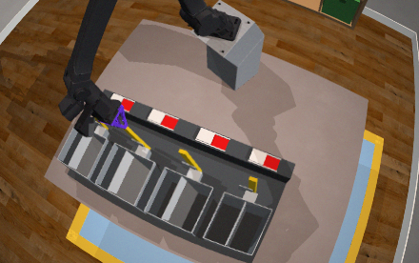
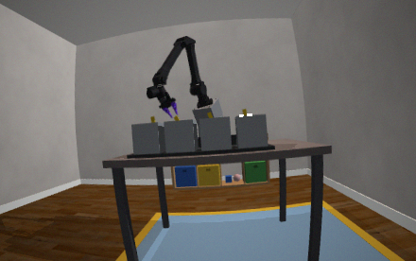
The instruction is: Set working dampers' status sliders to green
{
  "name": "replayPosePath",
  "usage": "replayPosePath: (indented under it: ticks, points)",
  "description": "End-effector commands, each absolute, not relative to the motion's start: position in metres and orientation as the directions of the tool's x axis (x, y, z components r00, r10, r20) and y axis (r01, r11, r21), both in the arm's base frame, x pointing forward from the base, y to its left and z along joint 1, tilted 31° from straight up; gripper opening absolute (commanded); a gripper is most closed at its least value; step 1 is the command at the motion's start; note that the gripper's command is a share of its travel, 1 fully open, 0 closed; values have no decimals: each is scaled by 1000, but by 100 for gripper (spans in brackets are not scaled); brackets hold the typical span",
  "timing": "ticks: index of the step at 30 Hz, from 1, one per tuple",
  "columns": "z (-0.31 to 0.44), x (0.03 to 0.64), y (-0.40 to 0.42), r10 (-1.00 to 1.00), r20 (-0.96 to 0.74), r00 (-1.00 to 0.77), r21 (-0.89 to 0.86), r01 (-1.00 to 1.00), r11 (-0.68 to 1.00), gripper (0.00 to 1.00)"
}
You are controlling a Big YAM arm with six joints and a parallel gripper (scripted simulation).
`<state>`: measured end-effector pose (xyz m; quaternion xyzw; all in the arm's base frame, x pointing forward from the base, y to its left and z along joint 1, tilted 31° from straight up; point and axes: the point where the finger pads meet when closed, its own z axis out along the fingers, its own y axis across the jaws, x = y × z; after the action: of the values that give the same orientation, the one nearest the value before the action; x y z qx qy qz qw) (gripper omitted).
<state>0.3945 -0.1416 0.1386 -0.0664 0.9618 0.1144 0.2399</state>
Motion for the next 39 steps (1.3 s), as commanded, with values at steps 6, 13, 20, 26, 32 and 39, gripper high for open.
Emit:
replayPosePath:
  ticks: [6, 13, 20, 26, 32, 39]
  points:
    - [171, 391, -157, -87, -493, -865, 171, -194, 966, 36]
    - [179, 385, -150, -102, -500, -860, 163, -209, 964, 36]
    - [193, 399, -148, -102, -520, -848, 124, -193, 973, 36]
    - [209, 415, -131, -99, -526, -845, 62, -155, 986, 36]
    - [225, 446, -102, -89, -518, -851, -34, -84, 996, 36]
    - [249, 474, -66, -81, -506, -859, -155, -2, 988, 36]
